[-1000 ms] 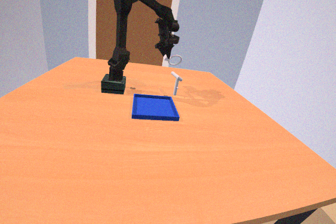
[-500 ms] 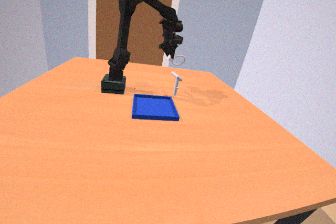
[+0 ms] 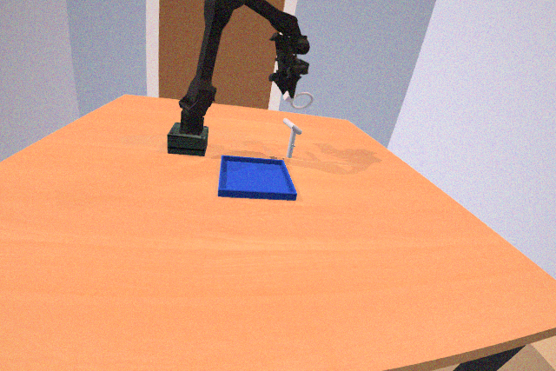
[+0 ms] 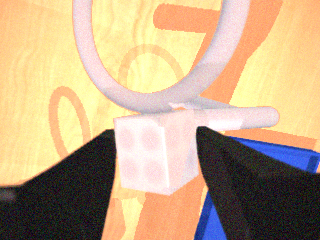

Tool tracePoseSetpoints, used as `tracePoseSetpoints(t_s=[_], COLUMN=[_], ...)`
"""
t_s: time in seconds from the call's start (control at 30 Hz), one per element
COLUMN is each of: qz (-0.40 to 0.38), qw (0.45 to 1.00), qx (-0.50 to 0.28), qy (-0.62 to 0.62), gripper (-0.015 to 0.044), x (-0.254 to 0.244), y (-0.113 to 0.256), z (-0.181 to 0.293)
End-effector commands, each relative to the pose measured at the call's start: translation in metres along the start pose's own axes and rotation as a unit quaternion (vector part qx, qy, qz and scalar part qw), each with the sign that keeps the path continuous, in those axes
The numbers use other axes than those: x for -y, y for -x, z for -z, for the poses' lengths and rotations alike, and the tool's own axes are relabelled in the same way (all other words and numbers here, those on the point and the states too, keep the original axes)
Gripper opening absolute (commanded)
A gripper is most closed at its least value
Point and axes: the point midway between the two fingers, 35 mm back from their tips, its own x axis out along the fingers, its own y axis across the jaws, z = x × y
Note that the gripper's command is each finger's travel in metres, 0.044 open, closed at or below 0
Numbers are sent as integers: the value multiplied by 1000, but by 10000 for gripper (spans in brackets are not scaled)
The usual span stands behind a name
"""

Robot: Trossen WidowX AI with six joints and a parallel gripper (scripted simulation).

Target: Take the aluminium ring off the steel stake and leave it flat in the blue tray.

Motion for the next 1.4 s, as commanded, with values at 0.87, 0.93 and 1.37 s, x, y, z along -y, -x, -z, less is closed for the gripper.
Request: tracePoseSetpoints(t_s=[0.87, 0.93, 1.37], qz=[-6, -8, -28], qw=[998, 996, 972], qx=[19, 25, 59], qy=[-61, -83, -225], gripper=[0, 0, 0], x=[9, 12, 25], y=[-7, -6, -5], z=[-25, -22, -7])
